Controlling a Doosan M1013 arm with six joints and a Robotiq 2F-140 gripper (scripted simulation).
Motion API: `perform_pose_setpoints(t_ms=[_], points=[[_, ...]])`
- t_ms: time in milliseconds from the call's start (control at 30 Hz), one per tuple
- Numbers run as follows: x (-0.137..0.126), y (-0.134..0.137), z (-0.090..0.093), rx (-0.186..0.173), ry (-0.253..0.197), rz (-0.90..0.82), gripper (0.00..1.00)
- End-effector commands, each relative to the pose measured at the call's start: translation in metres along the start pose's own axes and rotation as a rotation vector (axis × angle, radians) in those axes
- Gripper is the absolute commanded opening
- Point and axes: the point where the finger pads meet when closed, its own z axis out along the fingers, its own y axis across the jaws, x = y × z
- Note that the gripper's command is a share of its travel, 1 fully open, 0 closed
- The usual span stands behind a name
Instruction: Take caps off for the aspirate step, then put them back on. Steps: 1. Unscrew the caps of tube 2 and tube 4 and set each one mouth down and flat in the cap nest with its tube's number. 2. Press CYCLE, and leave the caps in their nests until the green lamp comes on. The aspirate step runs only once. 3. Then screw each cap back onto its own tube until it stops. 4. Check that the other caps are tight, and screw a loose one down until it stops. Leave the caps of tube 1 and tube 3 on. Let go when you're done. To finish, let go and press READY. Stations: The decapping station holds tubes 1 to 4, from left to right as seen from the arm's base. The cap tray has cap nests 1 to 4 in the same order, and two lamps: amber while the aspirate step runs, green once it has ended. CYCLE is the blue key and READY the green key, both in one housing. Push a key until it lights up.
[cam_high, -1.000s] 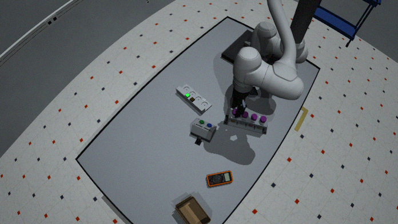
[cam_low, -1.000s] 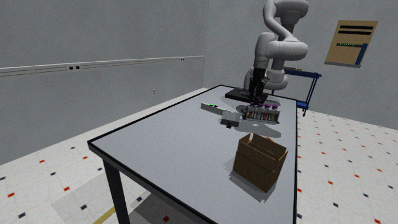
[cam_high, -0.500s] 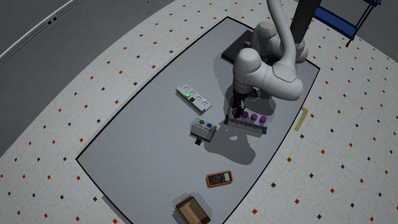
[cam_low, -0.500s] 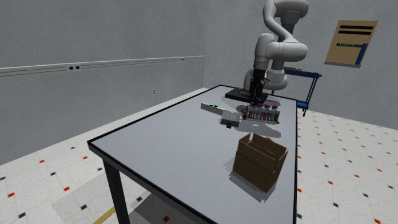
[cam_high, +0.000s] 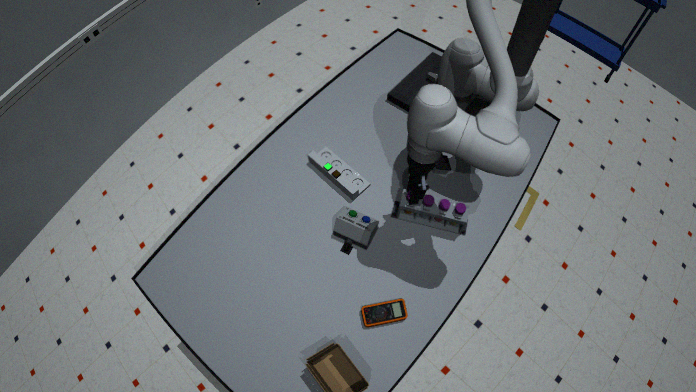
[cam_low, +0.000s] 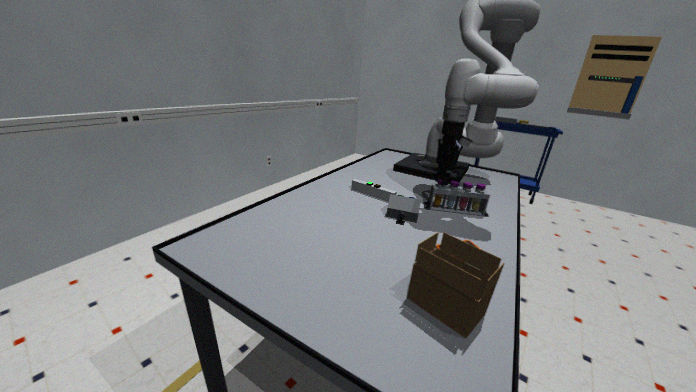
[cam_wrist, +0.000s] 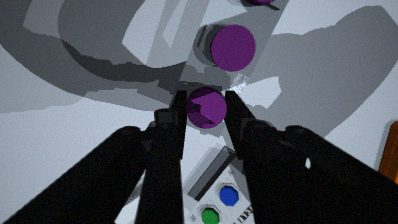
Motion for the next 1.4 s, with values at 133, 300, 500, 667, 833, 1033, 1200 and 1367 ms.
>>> perform_pose_setpoints(t_ms=[133,300,500,667,833,1033,1200,1367], points=[[-0.0002,0.0004,-0.0006,-0.001,0.000,0.100,0.30],[-0.0002,0.0004,-0.0006,-0.001,0.000,0.200,0.30],[-0.0002,0.0004,-0.0005,-0.001,0.000,0.400,0.30],[-0.0002,0.0004,-0.0003,-0.001,0.000,0.567,0.30],[-0.0002,0.0004,-0.0003,-0.001,0.000,0.667,0.30],[-0.0002,0.0004,-0.0003,-0.001,0.000,0.786,0.30],[-0.0002,0.0004,0.0006,-0.001,0.000,0.786,0.41],[-0.0002,0.0004,0.0006,-0.001,0.000,0.786,0.41]])
